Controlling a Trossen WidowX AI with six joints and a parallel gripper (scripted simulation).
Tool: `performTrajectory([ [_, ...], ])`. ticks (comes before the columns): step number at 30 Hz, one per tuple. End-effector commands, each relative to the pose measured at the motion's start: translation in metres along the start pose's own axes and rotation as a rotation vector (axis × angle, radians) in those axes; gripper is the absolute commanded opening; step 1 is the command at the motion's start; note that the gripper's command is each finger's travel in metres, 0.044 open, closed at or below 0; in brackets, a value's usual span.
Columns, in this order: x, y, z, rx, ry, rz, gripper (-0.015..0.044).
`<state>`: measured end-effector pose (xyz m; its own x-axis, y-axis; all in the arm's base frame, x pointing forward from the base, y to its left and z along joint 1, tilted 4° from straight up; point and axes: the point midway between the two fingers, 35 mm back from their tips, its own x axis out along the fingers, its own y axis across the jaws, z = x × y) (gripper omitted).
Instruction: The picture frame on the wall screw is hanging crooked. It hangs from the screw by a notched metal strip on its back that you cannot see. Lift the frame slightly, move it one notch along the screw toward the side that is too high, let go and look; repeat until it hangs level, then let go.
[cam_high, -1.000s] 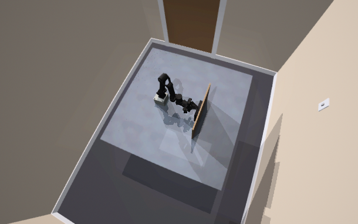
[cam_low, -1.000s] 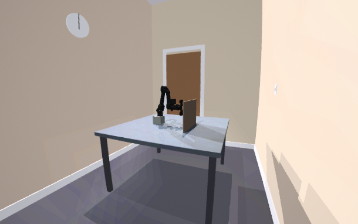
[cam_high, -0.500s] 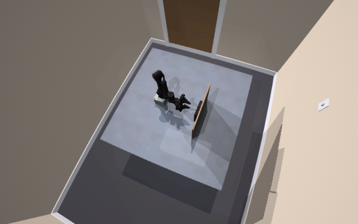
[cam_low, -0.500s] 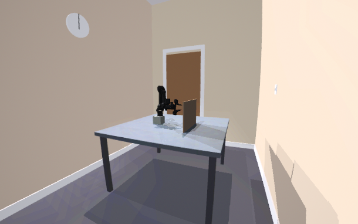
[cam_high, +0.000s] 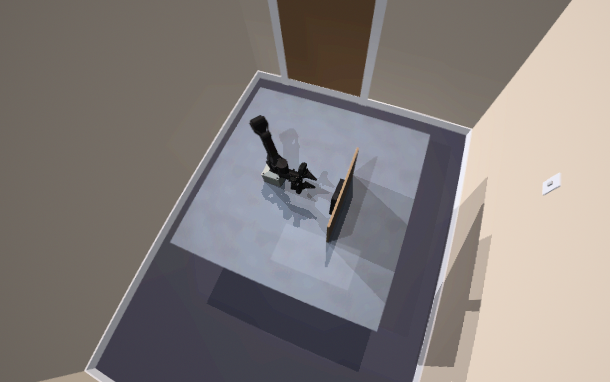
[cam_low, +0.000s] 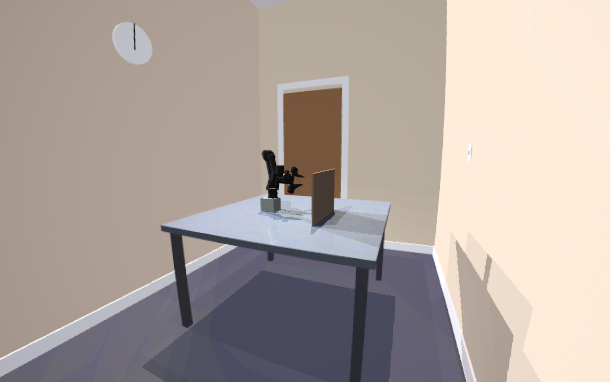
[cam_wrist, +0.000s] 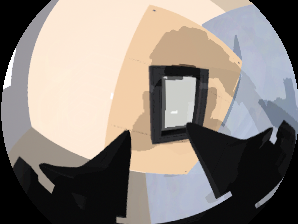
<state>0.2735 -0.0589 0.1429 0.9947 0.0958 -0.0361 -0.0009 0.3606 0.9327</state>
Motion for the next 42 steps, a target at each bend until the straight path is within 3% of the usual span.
performTrajectory([
  [1, -0.014, 0.005, 0.004, -0.007, 0.005, -0.003, 0.0260],
  [17, -0.075, 0.020, -0.005, -0.022, 0.003, 0.002, 0.0260],
  [42, -0.076, 0.020, -0.005, -0.022, 0.003, 0.002, 0.0260],
])
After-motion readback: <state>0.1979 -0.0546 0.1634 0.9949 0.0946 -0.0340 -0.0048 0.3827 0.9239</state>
